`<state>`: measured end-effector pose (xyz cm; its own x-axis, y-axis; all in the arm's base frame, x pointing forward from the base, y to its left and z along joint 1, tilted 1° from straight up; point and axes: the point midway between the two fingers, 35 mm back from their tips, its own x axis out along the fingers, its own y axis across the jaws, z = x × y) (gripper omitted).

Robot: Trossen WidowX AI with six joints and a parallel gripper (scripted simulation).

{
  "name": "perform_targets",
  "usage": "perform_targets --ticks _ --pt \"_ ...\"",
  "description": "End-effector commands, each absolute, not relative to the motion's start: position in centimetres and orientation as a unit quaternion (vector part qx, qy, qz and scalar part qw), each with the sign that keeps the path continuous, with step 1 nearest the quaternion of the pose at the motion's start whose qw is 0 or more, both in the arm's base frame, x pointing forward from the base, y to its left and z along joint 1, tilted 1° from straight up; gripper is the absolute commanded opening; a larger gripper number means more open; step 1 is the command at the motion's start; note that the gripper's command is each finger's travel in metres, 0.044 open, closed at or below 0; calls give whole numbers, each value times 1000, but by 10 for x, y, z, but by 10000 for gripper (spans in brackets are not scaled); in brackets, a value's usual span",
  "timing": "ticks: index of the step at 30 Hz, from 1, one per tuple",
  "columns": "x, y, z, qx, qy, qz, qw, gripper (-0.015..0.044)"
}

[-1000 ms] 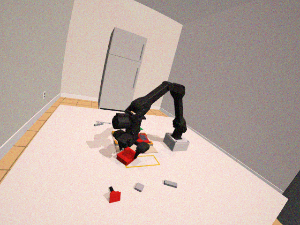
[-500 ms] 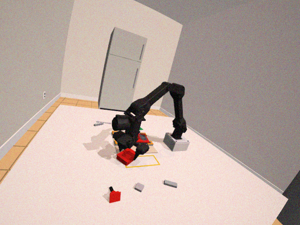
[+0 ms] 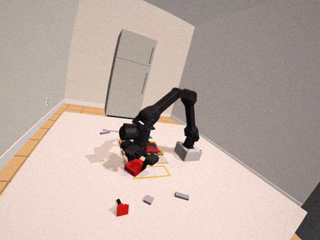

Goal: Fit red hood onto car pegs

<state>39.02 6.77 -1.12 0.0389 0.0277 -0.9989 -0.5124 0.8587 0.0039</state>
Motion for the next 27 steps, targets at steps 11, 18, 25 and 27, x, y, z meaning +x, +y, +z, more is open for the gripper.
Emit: perform_targets --ticks 11,18,25,27 --pt "390 69 -8 -181 665 196 697 183" --pt "389 68 8 -181 665 196 697 0" --pt "389 68 29 -181 665 196 697 0" --pt "389 68 36 -181 665 196 697 0"
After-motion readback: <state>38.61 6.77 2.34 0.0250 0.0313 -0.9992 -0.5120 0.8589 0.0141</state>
